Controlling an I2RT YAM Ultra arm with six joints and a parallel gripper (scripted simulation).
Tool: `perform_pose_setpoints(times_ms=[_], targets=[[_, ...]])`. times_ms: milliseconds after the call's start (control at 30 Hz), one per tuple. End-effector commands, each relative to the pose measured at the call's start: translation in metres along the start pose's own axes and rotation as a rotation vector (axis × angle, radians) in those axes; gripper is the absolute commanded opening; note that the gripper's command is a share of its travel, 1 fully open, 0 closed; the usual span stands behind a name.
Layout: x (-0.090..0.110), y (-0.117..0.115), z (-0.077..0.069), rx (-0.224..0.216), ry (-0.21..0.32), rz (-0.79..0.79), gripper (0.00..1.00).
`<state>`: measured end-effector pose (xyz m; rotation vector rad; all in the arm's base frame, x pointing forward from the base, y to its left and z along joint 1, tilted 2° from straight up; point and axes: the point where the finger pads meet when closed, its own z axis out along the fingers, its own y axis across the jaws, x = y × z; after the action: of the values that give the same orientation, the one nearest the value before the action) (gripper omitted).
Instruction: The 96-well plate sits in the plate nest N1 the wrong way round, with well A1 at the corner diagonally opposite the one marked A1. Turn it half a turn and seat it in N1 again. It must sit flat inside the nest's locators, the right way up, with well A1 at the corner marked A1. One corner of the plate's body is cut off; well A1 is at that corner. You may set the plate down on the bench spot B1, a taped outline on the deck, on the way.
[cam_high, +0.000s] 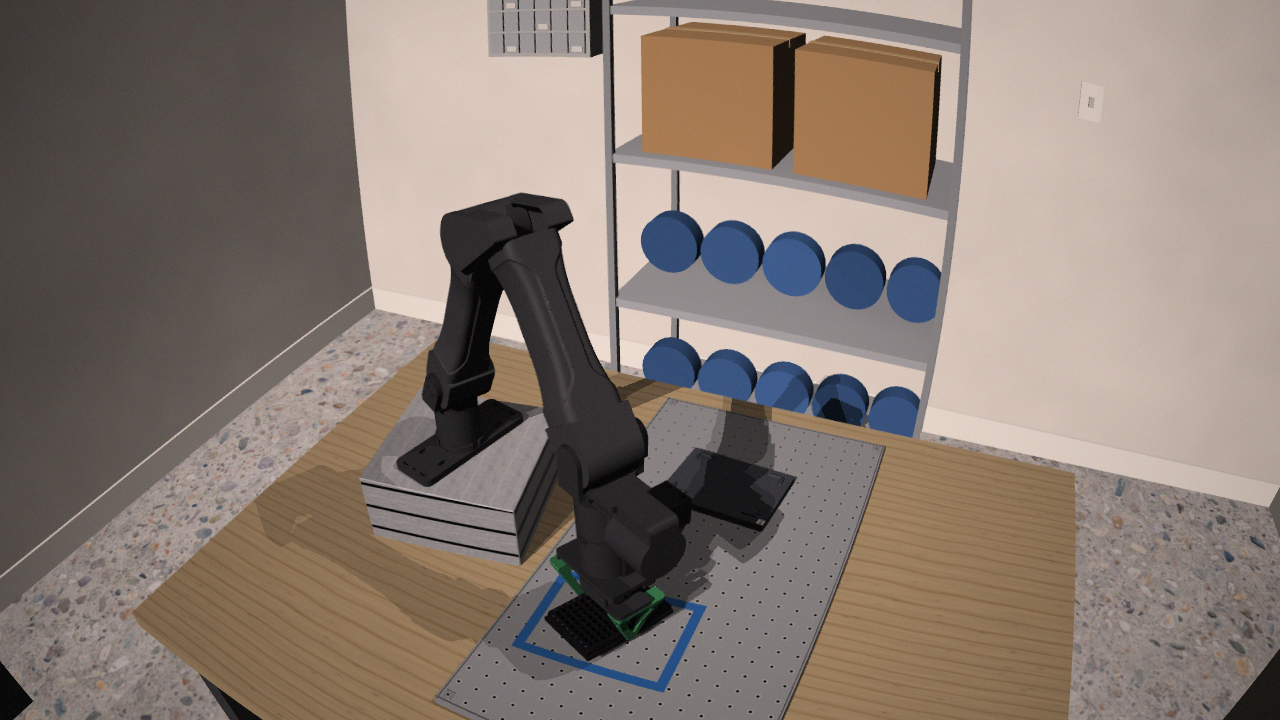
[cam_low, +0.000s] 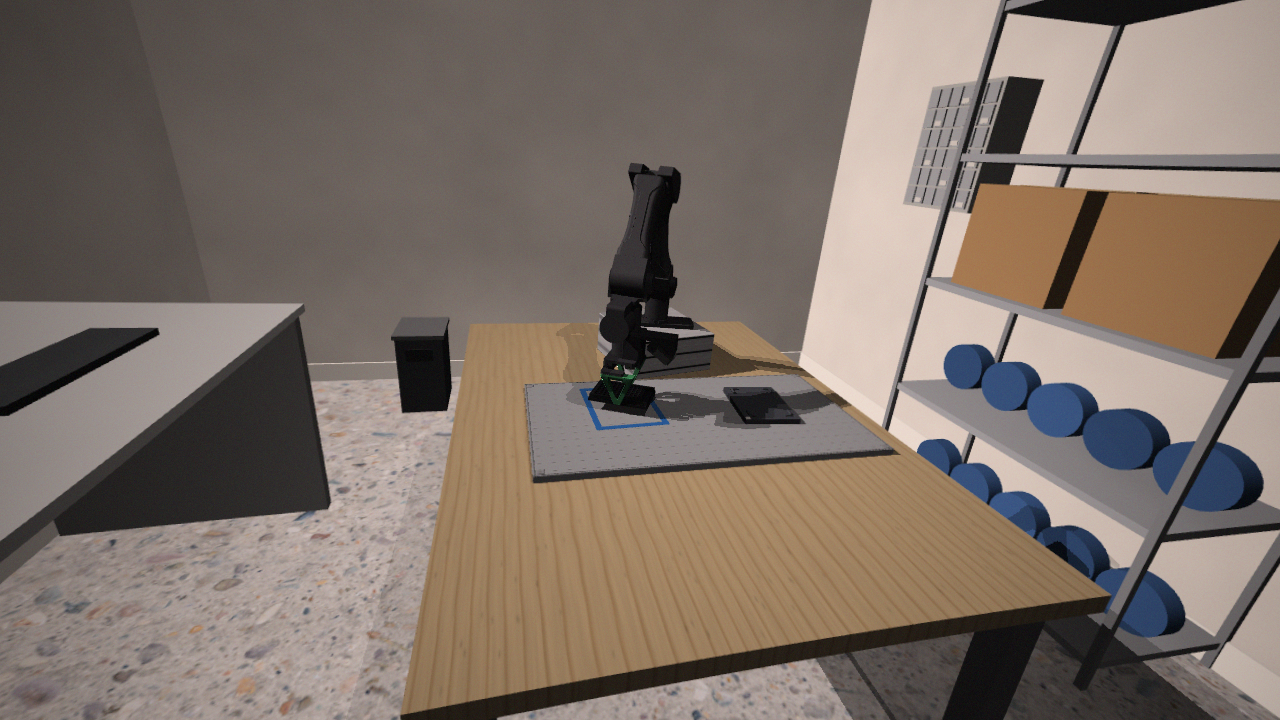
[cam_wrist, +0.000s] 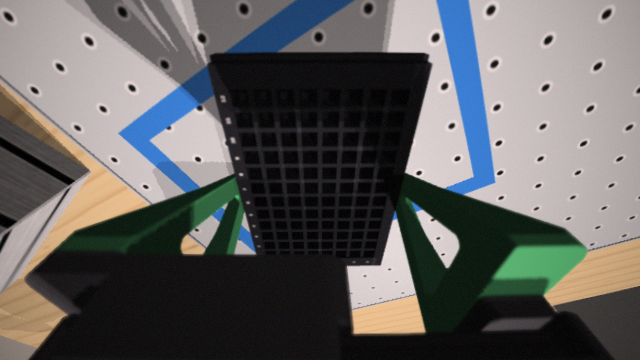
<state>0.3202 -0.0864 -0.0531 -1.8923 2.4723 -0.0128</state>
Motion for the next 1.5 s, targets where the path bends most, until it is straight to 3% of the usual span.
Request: perform_pose_setpoints(times_ms=[0, 1367, 1400, 1467], targets=[[-0.001, -0.003, -0.002, 0.013, -0.004, 0.001, 0.0], [-0.001, -0.003, 0.018, 0.013, -0.004, 0.001, 0.0], [-0.001, -0.003, 0.018, 0.013, -0.004, 0.001, 1.0], [-0.001, -0.003, 0.018, 0.013, -0.004, 0.001, 1.0]])
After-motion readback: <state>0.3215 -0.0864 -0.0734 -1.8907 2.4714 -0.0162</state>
